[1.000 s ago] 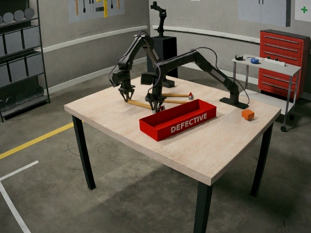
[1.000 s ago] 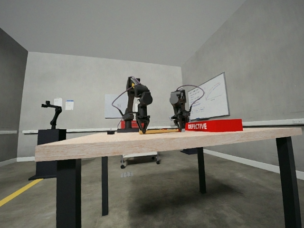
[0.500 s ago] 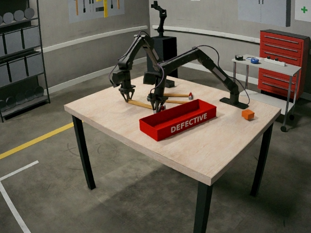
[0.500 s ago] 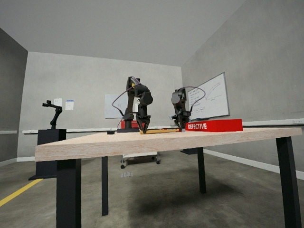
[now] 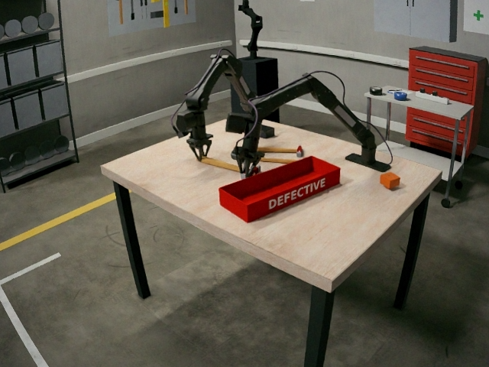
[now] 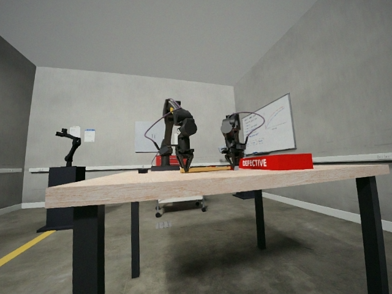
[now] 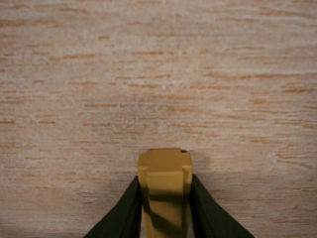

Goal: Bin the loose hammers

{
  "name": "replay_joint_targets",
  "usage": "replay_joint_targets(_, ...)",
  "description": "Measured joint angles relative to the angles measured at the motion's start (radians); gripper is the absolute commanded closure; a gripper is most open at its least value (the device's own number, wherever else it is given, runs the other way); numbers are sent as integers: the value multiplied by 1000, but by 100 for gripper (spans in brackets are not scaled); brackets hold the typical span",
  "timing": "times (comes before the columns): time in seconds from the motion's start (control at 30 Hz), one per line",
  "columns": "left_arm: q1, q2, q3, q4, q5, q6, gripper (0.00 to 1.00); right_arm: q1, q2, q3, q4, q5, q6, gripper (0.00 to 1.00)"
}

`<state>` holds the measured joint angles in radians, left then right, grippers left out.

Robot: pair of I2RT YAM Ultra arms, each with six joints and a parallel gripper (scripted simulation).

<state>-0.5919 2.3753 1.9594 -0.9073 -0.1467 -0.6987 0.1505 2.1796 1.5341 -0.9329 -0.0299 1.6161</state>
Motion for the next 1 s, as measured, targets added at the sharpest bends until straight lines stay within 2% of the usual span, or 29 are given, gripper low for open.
replay_joint_targets(0.4, -3, 0, 0, 0, -8, -2, 84, -1, 0, 0, 0, -5, -1, 75)
replay_joint_targets(0.43, -3, 0, 0, 0, -8, -2, 73, -1, 0, 0, 0, -5, -1, 75)
replay_joint_targets(0.47, -3, 0, -1, -1, -6, -2, 68, -1, 1, 0, 1, -3, -1, 75)
replay_joint_targets(0.5, -2, 0, 0, 0, -4, -2, 57, -2, 1, 0, 1, 0, -2, 75)
replay_joint_targets(0.53, -2, 0, -1, 0, -3, -2, 55, -3, 1, 0, 1, 2, -2, 75)
replay_joint_targets(1.0, -2, -15, -32, 8, 0, 6, 55, -2, 1, 0, 1, 5, -2, 75)
